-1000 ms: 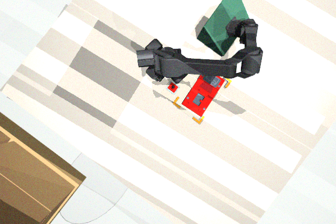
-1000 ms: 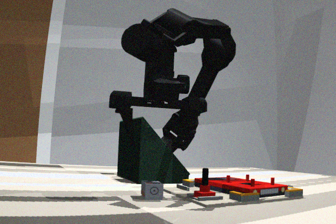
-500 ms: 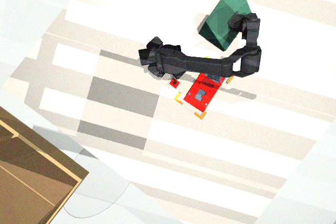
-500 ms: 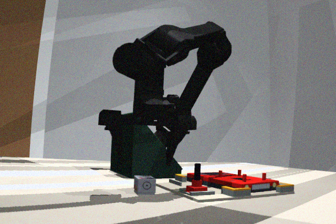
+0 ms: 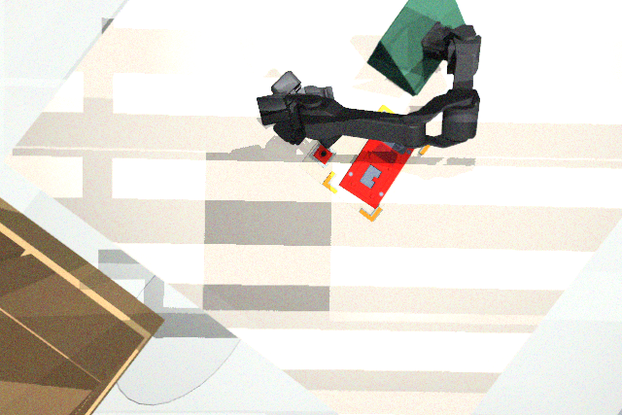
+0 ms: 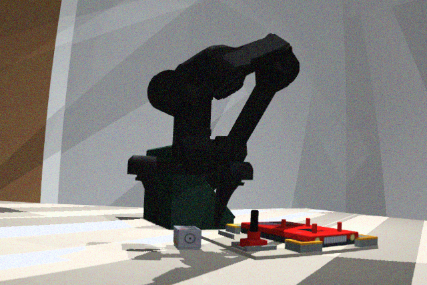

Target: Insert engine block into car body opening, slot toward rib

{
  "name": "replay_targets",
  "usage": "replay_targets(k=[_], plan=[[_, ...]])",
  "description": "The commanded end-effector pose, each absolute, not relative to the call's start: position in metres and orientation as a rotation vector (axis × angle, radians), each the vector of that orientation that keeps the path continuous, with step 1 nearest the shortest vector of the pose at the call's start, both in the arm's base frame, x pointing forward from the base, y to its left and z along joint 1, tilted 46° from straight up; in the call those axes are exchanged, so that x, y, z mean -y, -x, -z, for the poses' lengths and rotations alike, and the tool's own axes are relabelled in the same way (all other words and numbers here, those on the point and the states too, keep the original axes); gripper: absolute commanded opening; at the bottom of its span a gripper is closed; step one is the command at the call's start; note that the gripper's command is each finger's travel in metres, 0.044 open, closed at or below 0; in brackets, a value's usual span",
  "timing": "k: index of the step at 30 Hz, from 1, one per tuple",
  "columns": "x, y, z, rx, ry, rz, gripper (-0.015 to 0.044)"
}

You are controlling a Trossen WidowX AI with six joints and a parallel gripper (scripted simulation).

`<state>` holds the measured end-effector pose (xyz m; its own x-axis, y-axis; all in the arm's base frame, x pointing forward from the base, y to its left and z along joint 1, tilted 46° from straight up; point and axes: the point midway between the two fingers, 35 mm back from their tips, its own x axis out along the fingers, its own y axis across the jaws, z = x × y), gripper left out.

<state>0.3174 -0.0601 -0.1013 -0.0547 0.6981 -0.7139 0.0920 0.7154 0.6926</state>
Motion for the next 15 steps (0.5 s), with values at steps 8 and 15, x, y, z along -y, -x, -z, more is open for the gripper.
replay_targets(k=[8, 15], plan=[[0.0492, -0.3142, 0.1110, -1.582, -0.673, -0.561, 0.0361], [0.0492, -0.3142, 0.1110, -1.582, -0.673, -0.561, 0.0177]])
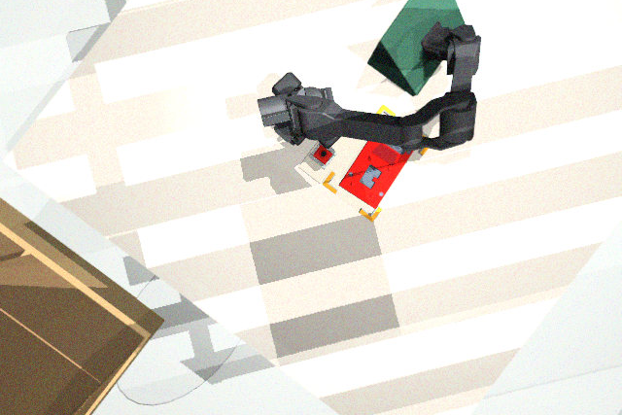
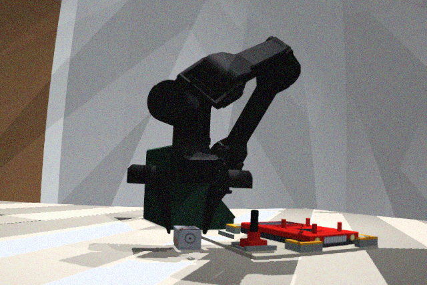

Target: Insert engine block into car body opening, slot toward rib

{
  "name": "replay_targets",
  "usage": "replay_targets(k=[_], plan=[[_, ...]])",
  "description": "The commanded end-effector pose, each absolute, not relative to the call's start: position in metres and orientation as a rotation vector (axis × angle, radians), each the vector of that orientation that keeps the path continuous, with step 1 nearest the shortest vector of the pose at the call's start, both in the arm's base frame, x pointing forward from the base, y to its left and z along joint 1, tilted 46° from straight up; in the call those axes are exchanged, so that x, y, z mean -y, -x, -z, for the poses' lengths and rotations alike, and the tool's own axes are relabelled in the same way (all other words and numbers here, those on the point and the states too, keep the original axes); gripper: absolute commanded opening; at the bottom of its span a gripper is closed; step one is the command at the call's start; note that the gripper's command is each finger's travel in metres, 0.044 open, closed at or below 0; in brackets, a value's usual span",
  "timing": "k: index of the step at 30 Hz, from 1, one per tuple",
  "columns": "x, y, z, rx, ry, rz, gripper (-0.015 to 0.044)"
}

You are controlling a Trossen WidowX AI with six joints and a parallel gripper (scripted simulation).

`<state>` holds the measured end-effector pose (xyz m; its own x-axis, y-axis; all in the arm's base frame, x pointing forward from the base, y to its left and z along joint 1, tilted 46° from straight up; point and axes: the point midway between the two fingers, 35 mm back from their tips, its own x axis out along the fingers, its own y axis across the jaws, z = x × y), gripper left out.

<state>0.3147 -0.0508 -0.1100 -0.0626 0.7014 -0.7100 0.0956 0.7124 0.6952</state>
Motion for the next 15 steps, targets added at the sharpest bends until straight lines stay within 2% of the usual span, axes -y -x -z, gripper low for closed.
replay_targets(k=[1, 9, 13, 15], plan=[[0.0492, -0.3142, 0.1110, -1.582, -0.673, -0.561, 0.0151], [0.0492, -0.3142, 0.1110, -1.582, -0.673, -0.561, 0.0098], [0.0525, -0.3154, 0.1083, -1.582, -0.673, -0.560, 0.0000], [0.0571, -0.3169, 0.1045, -1.582, -0.672, -0.559, 0.0000]])
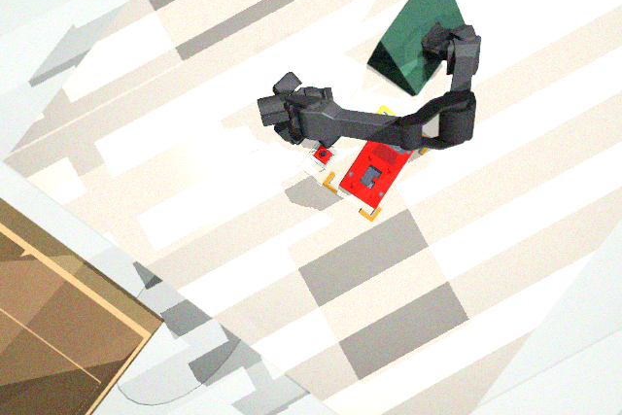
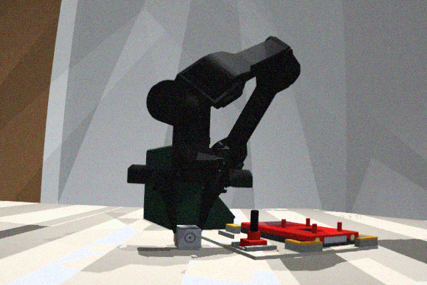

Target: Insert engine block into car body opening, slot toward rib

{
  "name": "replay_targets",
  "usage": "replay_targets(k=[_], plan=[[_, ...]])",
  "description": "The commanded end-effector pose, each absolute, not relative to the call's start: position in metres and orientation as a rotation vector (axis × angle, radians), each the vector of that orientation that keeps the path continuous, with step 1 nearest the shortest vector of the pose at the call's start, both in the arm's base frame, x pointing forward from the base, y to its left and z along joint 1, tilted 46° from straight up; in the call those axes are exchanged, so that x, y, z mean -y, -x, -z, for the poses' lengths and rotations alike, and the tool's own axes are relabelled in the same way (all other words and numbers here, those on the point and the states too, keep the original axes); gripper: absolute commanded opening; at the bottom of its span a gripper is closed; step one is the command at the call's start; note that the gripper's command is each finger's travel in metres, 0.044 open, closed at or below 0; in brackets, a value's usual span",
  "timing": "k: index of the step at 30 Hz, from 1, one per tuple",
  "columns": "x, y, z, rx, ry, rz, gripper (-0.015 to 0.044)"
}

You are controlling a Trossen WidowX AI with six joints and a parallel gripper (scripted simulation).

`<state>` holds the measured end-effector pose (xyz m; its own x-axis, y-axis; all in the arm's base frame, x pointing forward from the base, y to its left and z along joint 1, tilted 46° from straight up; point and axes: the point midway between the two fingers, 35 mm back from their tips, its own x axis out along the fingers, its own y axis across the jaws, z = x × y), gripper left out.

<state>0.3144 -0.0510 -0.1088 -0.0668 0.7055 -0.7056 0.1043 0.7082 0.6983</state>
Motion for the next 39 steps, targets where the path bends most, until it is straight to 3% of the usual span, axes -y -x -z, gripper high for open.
replay_targets(k=[1, 39], plan=[[0.059, -0.318, 0.103, -1.582, -0.672, -0.559, 0.0000], [0.138, -0.322, 0.023, -1.584, -0.671, -0.557, 0.0000]])
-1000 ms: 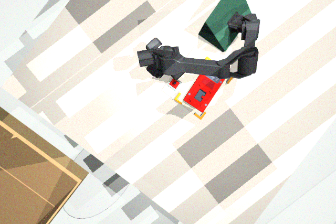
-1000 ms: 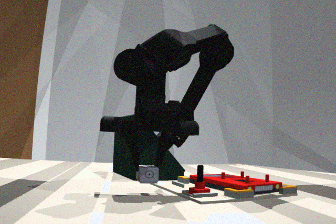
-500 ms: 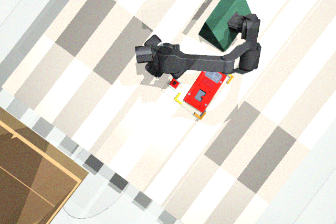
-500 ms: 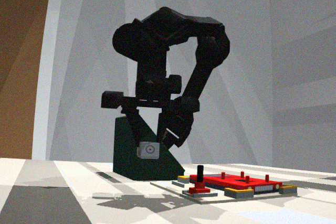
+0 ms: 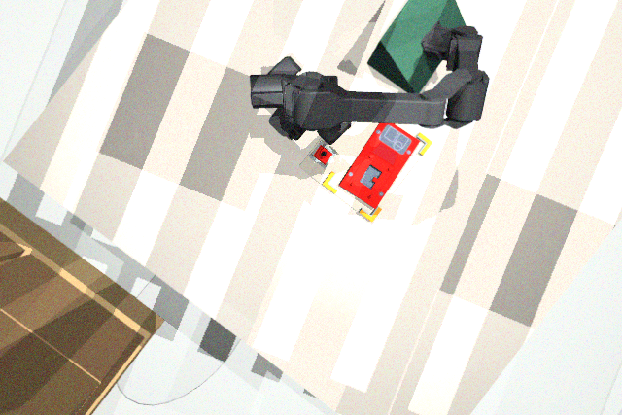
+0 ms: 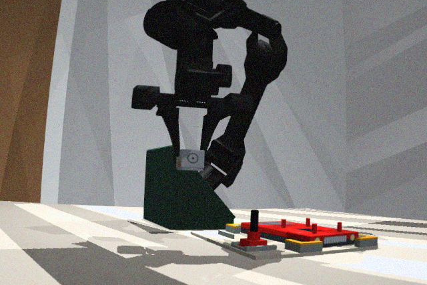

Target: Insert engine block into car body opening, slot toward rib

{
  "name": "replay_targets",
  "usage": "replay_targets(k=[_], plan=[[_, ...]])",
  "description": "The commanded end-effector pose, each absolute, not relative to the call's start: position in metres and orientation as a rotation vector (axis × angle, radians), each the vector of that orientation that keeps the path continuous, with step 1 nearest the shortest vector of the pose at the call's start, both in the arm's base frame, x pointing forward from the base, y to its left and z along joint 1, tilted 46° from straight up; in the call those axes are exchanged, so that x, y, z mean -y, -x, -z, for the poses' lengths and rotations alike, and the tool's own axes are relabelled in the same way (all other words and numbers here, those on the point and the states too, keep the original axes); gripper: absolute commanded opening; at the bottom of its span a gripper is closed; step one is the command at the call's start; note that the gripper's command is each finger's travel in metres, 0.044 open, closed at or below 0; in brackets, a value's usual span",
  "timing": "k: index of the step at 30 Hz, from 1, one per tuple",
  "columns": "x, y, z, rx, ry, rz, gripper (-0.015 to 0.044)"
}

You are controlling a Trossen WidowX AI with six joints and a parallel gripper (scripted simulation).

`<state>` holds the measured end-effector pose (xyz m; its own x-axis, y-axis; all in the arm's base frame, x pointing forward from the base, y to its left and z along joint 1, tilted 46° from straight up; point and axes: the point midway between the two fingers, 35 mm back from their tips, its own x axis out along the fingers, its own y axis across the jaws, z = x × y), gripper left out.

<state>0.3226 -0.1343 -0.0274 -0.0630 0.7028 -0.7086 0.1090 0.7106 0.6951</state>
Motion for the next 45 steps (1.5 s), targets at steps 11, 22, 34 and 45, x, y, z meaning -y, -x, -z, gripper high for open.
replay_targets(k=[11, 22, 34, 45], plan=[[0.117, -0.329, 0.011, -1.586, -0.637, -0.568, 0.0000], [0.087, -0.339, -0.005, -1.572, -0.606, -0.581, 0.0000], [0.051, -0.346, -0.021, -1.554, -0.576, -0.602, 0.0000], [0.019, -0.348, -0.036, -1.536, -0.553, -0.629, 0.0000]])
